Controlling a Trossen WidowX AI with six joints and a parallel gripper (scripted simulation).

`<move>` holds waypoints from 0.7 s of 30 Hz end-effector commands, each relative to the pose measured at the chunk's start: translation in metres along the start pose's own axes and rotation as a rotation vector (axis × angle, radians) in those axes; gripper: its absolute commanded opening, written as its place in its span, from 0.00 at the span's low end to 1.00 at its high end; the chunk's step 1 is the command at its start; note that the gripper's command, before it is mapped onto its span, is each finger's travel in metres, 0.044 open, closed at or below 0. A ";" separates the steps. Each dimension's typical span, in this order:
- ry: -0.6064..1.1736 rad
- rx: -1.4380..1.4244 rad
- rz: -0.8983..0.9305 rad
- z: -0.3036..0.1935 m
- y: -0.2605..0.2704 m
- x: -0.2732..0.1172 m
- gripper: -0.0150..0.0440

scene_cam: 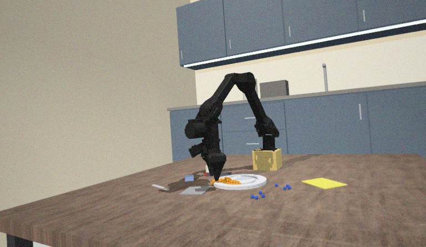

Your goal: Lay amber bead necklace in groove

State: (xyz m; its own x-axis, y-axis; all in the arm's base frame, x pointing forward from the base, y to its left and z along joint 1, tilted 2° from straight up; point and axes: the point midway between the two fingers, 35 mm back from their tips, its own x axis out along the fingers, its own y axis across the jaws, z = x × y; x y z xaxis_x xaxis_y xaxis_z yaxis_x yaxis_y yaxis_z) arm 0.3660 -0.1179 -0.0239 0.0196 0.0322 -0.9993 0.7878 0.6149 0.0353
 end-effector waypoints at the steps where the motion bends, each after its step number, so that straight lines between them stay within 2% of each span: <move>1: 0.000 0.003 -0.002 0.000 0.000 0.000 1.00; 2: 0.000 0.003 -0.002 0.000 0.000 0.000 1.00; 9: 0.001 0.194 -0.002 -0.010 -0.007 -0.027 0.69; 17: 0.001 0.194 -0.002 -0.010 -0.007 -0.011 0.68; 21: -0.010 0.189 0.008 -0.008 -0.005 -0.019 0.68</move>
State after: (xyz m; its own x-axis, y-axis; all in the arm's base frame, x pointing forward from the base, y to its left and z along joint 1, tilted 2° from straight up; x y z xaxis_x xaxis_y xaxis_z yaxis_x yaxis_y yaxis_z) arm 0.3557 -0.1155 -0.0065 0.0270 0.0297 -0.9992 0.8893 0.4558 0.0376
